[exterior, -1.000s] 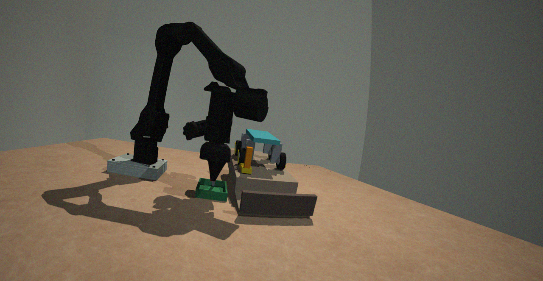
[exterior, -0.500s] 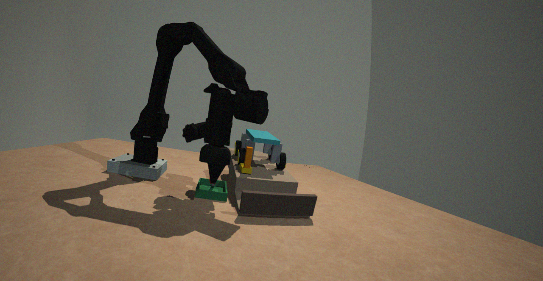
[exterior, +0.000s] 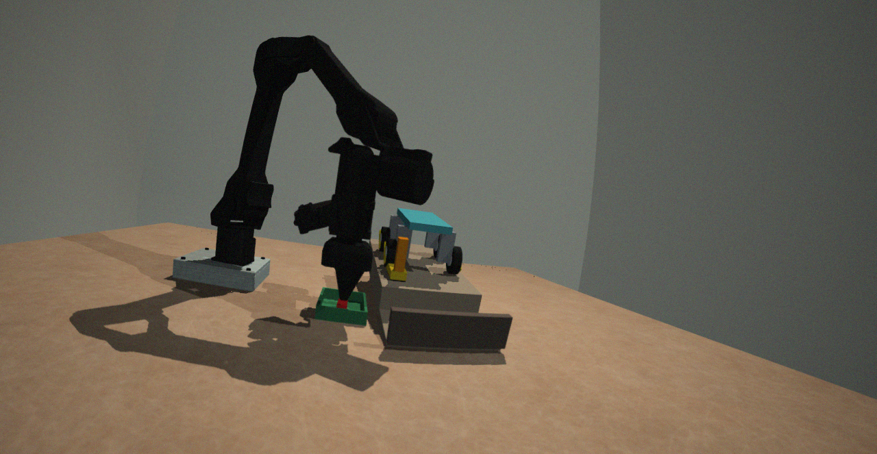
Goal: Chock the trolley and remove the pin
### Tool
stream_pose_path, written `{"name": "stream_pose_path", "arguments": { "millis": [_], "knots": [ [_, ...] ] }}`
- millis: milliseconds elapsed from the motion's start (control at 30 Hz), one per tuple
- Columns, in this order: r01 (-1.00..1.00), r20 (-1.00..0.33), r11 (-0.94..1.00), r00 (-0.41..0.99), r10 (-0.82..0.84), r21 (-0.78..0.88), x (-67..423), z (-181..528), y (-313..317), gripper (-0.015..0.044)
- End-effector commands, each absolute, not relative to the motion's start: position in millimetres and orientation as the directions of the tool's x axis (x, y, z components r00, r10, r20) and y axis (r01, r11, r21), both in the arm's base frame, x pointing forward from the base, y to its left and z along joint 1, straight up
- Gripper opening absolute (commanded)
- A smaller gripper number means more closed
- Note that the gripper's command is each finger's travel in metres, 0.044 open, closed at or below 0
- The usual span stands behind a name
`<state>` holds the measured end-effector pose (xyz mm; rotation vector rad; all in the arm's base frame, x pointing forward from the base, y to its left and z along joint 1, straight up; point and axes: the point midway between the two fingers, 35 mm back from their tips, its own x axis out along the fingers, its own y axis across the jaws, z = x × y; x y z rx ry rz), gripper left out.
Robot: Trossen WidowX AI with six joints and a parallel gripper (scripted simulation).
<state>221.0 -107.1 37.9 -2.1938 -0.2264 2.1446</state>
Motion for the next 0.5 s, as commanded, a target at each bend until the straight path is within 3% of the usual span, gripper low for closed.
{"name": "stream_pose_path", "arguments": {
  "millis": [0, 33, 233, 467],
  "knots": [
    [0.062, -0.988, -0.987, 0.014, 0.152, -0.151, 220.8, 34.6, -108.6, 0.019],
    [0.062, -0.988, -0.987, 0.014, 0.152, -0.151, 220.8, 34.4, -108.7, 0.019],
    [0.059, -0.989, -0.987, 0.019, 0.15, -0.149, 221.3, 37.3, -107.8, 0.034],
    [0.06, -0.988, -0.987, 0.018, 0.15, -0.149, 221.3, 40.5, -107.8, 0.034]
  ]
}}
